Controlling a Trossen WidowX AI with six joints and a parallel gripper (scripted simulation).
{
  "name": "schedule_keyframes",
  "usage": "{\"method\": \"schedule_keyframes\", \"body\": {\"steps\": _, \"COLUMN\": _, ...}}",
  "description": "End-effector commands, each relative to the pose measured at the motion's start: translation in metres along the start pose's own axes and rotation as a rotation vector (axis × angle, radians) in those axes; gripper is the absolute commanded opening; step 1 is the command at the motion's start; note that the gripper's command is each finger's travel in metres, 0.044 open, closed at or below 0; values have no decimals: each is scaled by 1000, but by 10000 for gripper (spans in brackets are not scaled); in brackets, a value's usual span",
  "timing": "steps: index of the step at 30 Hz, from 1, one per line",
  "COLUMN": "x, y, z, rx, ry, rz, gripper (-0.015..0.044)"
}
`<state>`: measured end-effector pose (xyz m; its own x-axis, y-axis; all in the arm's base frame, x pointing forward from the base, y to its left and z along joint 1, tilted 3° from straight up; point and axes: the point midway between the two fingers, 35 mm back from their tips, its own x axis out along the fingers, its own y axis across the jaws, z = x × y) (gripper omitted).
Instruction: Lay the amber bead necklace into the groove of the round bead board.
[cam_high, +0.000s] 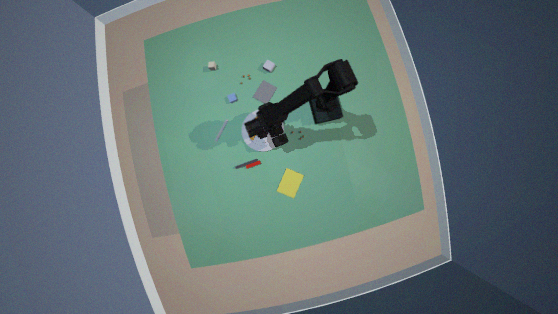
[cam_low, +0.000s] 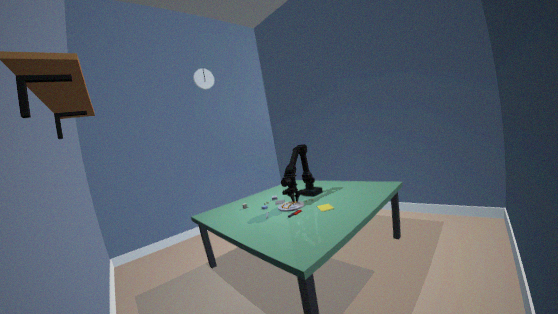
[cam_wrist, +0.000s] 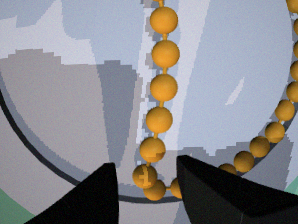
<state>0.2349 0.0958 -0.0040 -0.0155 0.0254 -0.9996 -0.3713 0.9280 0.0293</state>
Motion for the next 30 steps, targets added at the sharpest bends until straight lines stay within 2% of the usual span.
{"method": "schedule_keyframes", "body": {"steps": 1, "x": 2, "y": 1, "z": -2, "rx": -3, "ry": 7, "rz": 5, "gripper": 120}}
{"method": "schedule_keyframes", "body": {"steps": 6, "x": 0, "y": 0, "z": 0, "rx": 0, "ry": 1, "rz": 0, "gripper": 0}}
{"method": "schedule_keyframes", "body": {"steps": 30, "x": 0, "y": 0, "z": 0, "rx": 0, "ry": 1, "rz": 0, "gripper": 0}}
